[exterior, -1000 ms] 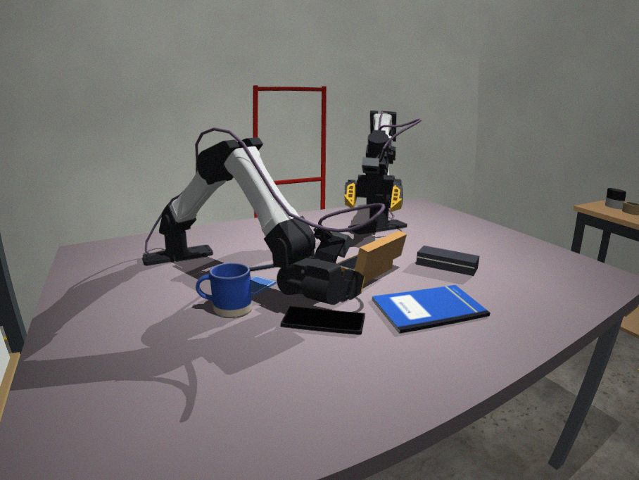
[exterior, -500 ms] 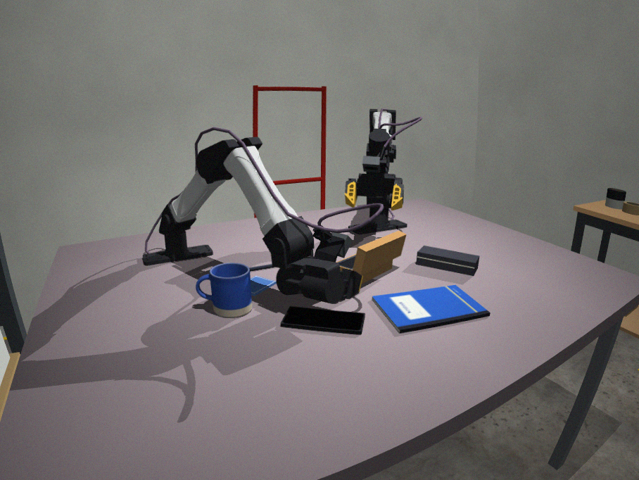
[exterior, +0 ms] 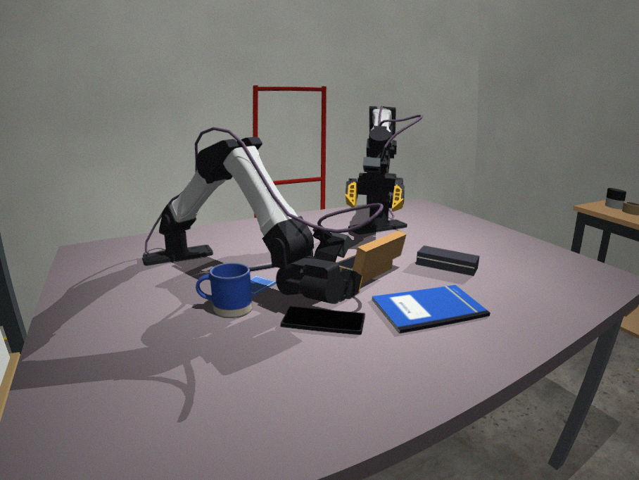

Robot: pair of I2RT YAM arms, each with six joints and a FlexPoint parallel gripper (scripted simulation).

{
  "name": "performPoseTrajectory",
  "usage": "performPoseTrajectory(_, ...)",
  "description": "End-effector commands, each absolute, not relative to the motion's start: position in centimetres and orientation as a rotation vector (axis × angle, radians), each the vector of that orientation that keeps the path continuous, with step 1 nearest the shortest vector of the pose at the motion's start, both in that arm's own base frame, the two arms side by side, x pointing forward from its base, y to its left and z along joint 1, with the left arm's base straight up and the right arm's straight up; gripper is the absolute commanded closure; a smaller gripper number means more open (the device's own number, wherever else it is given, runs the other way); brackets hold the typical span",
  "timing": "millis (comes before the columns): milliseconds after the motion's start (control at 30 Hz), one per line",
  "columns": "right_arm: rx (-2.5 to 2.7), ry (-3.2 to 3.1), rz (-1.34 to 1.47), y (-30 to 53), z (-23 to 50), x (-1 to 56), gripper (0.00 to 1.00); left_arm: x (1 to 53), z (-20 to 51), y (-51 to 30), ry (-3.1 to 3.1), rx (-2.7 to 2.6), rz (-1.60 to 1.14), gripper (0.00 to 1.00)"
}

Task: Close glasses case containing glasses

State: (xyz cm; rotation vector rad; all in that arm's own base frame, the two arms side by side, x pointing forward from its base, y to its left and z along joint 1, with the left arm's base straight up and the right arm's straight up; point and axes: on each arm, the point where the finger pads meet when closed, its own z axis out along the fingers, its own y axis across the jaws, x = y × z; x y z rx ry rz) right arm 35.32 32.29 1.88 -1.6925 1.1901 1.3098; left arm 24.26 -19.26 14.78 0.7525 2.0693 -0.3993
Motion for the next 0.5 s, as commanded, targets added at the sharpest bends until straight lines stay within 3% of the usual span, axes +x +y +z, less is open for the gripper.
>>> performPoseTrajectory(0, -1.691, 1.161, 1.288, 32.5, 2.8, 35.7, 0.51, 24.5, 14.7, -18.6, 2.210, 0.761, -0.344, 0.00)
performPoseTrajectory(467, -1.691, 1.161, 1.288, 32.5, 2.8, 35.7, 0.51, 28.4, 19.5, -20.2, 2.493, 0.796, -0.223, 0.00)
